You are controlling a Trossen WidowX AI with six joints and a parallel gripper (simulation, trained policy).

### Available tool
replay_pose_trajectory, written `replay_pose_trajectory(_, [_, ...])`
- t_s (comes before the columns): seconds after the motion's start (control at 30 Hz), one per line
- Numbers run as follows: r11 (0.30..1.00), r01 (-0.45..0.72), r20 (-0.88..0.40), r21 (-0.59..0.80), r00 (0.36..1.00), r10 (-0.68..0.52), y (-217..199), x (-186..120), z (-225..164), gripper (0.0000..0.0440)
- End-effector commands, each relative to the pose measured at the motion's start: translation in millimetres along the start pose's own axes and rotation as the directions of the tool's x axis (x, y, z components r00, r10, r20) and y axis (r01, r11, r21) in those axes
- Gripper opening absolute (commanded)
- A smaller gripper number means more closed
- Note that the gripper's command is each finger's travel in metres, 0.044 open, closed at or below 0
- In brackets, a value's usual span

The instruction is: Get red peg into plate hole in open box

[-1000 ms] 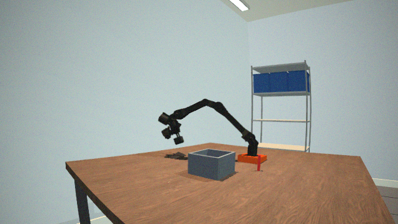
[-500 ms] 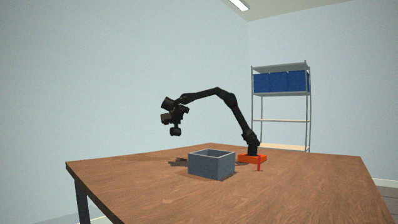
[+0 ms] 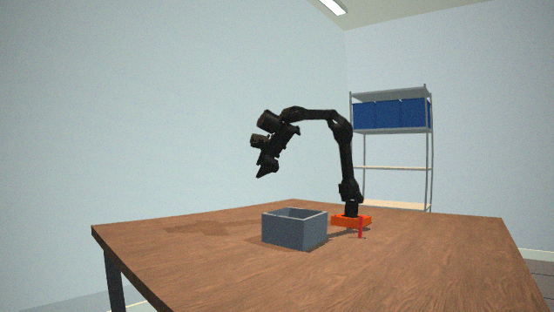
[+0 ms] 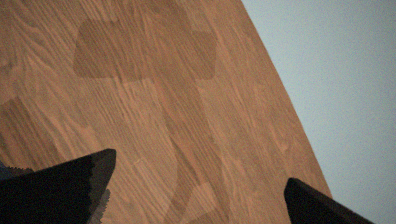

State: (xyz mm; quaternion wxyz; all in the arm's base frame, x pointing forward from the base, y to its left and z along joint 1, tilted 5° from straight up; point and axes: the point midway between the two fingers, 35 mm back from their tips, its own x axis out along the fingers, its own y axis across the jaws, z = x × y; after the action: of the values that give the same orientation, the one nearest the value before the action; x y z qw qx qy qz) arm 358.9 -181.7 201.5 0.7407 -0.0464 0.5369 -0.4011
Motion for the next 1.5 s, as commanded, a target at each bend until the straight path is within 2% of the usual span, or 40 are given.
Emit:
replay_pose_trajectory(0.0, [0.993,-0.1,0.012,0.063,0.995,0.1,28.3,-38.4,-25.8,0.044])
replay_pose_trajectory(0.3, [0.948,-0.264,-0.023,0.178,0.962,0.272,71.2,-100.4,-95.7,0.044])
replay_pose_trajectory(0.63, [0.901,-0.322,-0.142,0.29,0.917,0.373,95.2,-133.2,-181.0,0.044])
replay_pose_trajectory(1.07, [0.885,-0.257,-0.301,0.389,0.872,0.386,120.3,-132.3,-274.1,0.044])
replay_pose_trajectory(1.47, [0.858,-0.258,-0.349,0.444,0.833,0.43,158.4,-106.7,-321.8,0.044])
